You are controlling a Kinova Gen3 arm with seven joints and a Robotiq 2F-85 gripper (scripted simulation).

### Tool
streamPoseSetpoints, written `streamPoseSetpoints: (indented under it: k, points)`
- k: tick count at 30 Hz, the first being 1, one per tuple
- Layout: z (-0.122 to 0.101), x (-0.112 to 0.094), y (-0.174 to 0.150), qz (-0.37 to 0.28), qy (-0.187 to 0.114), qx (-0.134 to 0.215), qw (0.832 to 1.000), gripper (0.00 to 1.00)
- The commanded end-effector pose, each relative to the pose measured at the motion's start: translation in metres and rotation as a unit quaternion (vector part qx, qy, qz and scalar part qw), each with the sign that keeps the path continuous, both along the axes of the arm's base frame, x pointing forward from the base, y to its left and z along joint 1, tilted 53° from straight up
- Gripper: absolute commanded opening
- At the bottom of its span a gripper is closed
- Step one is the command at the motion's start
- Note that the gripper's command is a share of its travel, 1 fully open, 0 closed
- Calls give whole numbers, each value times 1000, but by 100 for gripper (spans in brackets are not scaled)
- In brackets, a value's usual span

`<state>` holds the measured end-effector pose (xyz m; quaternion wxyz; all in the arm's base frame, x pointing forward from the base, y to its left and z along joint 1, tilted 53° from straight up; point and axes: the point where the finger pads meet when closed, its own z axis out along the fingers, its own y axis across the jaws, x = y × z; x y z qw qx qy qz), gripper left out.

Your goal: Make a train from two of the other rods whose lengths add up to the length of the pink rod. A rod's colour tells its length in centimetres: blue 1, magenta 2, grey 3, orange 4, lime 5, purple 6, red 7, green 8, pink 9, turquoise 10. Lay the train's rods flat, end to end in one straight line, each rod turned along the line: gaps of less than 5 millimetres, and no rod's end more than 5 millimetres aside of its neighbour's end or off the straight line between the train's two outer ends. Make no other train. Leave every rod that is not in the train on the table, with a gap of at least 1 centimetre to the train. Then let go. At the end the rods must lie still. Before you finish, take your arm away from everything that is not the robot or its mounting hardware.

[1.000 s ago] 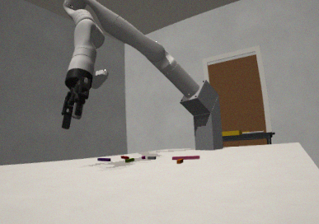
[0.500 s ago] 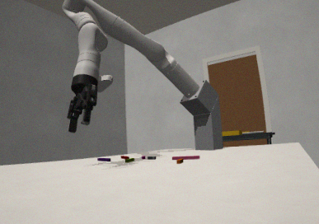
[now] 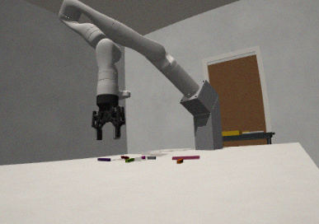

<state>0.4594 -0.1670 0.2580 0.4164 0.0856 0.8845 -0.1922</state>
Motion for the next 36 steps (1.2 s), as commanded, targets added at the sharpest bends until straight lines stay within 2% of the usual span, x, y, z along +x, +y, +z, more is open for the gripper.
streamPoseSetpoints:
  k: [1, 7, 36]
  points:
    - [-11, -7, 1, 2, 11, 1, 1000, 100]
    - [-19, -16, -3, 0, 21, -3, 1000, 100]
    - [-19, -16, -3, 0, 21, -3, 1000, 100]
